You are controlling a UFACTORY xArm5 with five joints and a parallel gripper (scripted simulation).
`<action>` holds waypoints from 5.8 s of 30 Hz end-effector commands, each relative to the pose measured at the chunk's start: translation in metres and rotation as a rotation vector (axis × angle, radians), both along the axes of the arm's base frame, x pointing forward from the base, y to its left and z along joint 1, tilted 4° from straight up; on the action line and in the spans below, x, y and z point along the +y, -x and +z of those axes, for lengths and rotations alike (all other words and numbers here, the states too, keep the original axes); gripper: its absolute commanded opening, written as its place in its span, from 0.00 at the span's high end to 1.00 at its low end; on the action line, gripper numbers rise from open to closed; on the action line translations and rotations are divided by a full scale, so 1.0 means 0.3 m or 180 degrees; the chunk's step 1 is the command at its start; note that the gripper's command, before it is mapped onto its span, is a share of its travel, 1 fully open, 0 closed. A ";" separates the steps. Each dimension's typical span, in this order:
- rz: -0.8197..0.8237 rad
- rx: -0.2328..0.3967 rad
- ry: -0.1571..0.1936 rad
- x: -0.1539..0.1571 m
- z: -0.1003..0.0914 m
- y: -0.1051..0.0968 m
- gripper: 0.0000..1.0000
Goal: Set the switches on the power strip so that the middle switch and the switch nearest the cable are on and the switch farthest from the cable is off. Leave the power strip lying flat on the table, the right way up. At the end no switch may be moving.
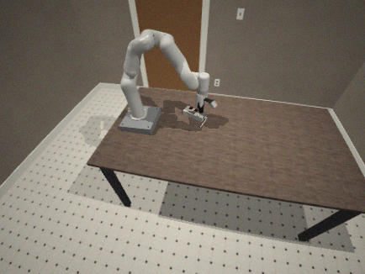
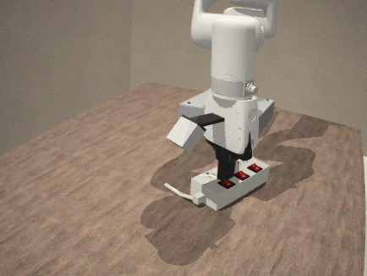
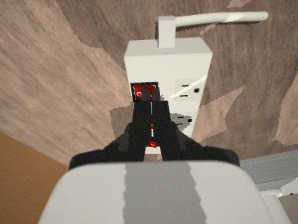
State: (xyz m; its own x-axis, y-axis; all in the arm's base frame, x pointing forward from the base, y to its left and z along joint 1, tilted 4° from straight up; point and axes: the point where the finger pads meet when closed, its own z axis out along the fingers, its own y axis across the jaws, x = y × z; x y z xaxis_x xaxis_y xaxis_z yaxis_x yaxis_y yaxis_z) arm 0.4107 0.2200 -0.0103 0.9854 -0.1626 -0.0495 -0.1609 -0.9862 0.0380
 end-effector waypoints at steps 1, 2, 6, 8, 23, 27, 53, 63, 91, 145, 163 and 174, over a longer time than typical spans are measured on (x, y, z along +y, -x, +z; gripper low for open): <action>0.0000 -0.0011 -0.0006 0.002 0.004 -0.004 1.00; 0.0000 -0.0011 -0.0006 0.002 0.004 -0.004 1.00; 0.0000 -0.0011 -0.0006 0.002 0.004 -0.004 1.00; 0.0000 -0.0011 -0.0006 0.002 0.004 -0.004 1.00; 0.0000 -0.0011 -0.0006 0.002 0.004 -0.004 1.00; 0.0000 -0.0011 -0.0006 0.002 0.004 -0.004 1.00; 0.0000 -0.0011 -0.0006 0.002 0.004 -0.004 1.00; 0.0000 -0.0011 -0.0006 0.002 0.004 -0.004 1.00; 0.0000 -0.0011 -0.0006 0.002 0.004 -0.004 1.00; 0.0000 -0.0011 -0.0005 0.012 -0.011 0.002 1.00; 0.0000 -0.0011 -0.0005 0.015 0.103 -0.004 1.00; 0.0000 -0.0011 -0.0005 0.015 0.103 -0.004 1.00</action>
State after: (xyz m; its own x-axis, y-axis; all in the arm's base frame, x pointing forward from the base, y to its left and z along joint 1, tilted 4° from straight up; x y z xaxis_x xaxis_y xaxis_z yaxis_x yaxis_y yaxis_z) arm 0.4105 0.2236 0.0190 0.9854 -0.1626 -0.0497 -0.1608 -0.9862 0.0387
